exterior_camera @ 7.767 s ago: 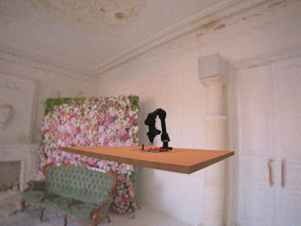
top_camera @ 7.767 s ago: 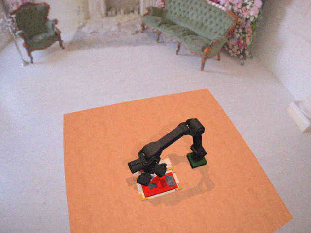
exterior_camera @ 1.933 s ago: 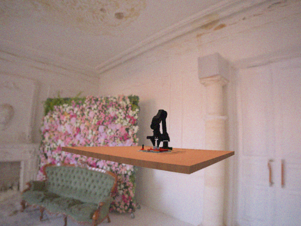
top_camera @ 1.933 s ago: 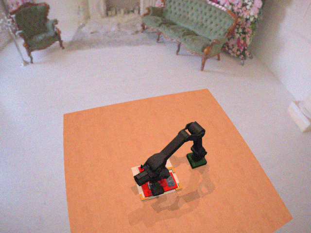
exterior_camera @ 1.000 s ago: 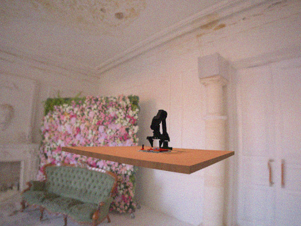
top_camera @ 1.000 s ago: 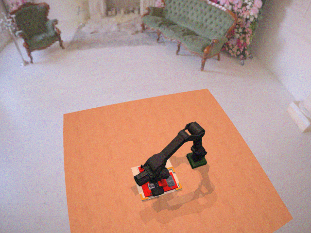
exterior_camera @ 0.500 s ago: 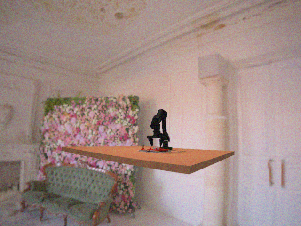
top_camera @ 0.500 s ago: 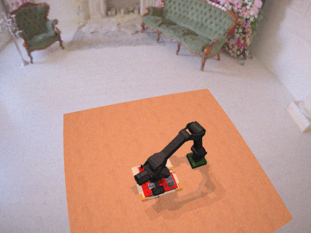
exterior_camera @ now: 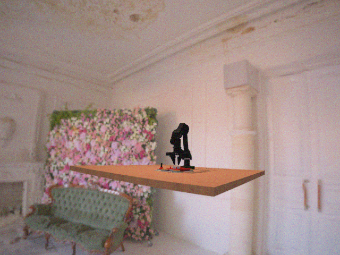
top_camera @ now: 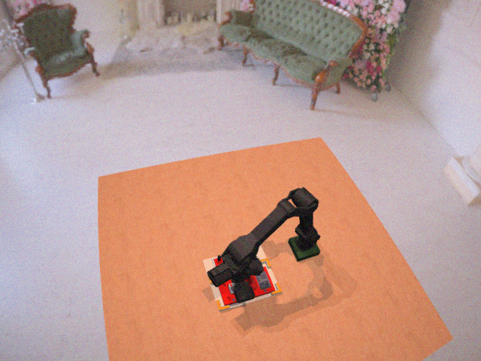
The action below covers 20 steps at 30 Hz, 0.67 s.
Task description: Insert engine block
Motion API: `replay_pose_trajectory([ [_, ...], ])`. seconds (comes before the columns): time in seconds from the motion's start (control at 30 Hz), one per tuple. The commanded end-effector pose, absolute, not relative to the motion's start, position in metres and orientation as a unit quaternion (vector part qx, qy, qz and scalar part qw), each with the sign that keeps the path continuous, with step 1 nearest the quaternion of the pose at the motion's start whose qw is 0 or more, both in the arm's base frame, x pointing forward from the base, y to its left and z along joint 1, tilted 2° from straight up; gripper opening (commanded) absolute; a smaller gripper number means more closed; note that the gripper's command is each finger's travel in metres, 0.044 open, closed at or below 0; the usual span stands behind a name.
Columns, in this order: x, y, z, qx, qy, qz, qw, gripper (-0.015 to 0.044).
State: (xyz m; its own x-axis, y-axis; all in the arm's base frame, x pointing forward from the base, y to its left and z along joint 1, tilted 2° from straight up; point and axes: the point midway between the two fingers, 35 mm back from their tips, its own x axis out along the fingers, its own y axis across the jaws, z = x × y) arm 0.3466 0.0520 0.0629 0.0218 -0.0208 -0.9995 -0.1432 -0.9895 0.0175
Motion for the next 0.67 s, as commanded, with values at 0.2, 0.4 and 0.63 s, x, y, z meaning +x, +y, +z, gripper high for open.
replay_pose_trajectory([
  [0.2,0.3465,0.0520,0.0633,-0.713,0.058,0.697,0.043,0.0000],
  [0.4,0.3465,0.0520,0.0633,-0.713,0.058,0.697,0.043,0.0000],
  [0.63,0.3465,0.0520,0.0633,-0.713,0.058,0.697,0.043,0.0000],
])
